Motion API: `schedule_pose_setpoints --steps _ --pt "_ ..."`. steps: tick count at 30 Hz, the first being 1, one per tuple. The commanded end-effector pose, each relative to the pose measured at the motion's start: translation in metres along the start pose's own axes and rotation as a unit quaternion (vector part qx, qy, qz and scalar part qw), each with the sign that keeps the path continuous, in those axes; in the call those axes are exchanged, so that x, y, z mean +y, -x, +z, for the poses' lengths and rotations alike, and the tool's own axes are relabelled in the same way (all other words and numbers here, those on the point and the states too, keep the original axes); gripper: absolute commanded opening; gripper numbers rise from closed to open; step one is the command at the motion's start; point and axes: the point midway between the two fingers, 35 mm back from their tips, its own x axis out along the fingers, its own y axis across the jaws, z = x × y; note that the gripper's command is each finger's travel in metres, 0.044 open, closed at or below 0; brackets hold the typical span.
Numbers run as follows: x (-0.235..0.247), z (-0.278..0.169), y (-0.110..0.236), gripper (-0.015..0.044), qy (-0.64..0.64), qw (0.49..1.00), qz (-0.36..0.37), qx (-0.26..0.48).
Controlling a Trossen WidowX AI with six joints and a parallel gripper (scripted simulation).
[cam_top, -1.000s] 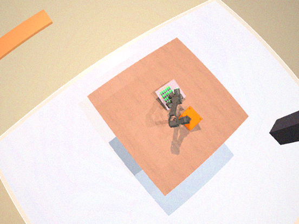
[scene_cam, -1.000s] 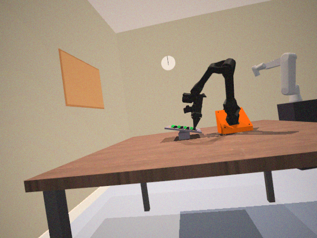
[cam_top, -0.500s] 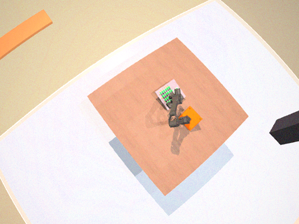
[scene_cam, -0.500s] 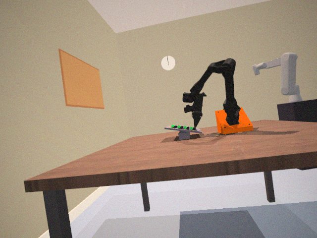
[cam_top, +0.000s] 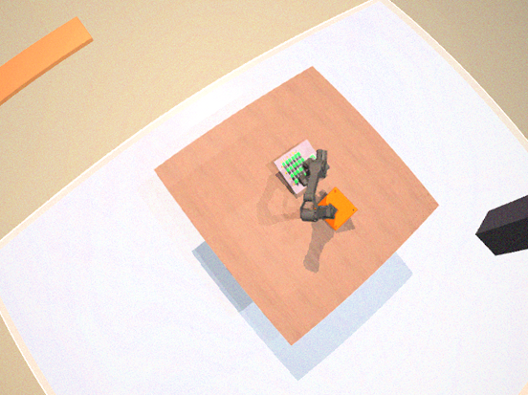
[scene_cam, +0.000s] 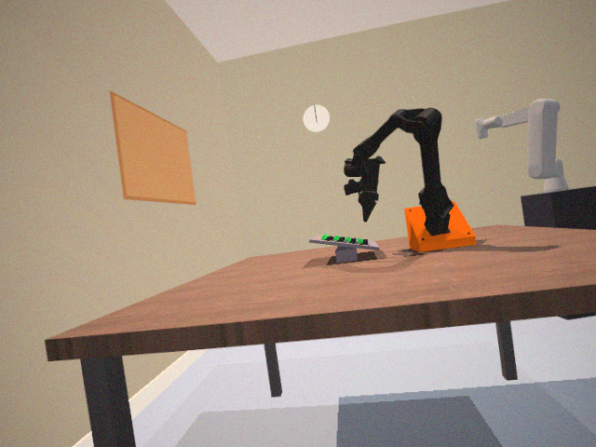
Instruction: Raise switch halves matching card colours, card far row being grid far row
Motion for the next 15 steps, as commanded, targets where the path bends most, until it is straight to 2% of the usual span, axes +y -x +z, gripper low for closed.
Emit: schedule_pose_setpoints --steps 1,8,12,15 --pt "-0.041 0.009 0.001 0.0000 -0.002 1.000 -0.002 0.001" --pt "-0.048 0.010 0.001 0.0000 -0.001 1.000 -0.002 0.001" --pt "-0.048 0.012 -0.032 0.0000 -0.001 1.000 -0.001 0.012" --pt "-0.048 0.011 -0.035 0.0000 -0.001 1.000 -0.001 0.013"
